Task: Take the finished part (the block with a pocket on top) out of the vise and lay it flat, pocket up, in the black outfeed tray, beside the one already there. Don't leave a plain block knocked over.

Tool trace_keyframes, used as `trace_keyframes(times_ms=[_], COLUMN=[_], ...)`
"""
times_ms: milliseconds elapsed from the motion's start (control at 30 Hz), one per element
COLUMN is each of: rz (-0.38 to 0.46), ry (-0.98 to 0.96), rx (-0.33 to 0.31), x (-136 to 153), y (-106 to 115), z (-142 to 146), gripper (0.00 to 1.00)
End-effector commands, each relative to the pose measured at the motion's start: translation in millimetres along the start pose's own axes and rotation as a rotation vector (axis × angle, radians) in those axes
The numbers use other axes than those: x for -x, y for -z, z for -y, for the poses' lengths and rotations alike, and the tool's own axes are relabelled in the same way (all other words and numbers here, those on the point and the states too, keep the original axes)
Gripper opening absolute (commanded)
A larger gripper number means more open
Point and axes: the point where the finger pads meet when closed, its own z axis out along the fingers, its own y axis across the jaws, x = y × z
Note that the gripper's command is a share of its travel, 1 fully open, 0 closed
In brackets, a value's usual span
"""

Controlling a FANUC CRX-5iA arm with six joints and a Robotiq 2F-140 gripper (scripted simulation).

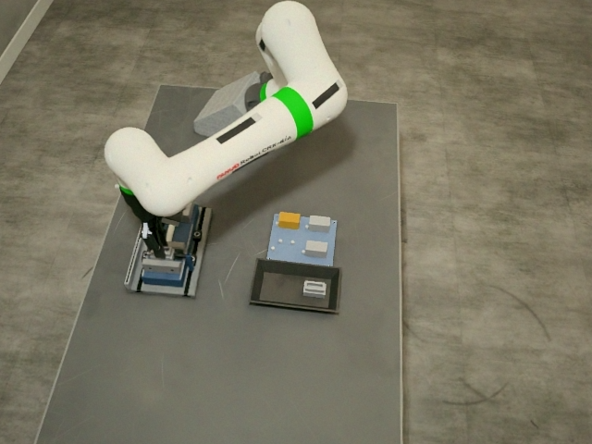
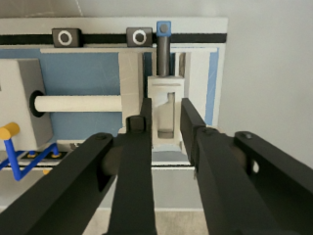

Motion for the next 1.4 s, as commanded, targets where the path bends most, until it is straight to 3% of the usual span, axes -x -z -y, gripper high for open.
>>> trace_keyframes(times_ms=[0,1000,1367], rz=[0.002,0.002,0.002], ry=[0.0,0.0,0.0], rx=[0.002,0.002,0.002], x=[0.4,0.4,0.3], y=[2.6,42.0,47.0], z=[-0.3,-0.3,-0.3], gripper=[0.1,0.1,0.1])
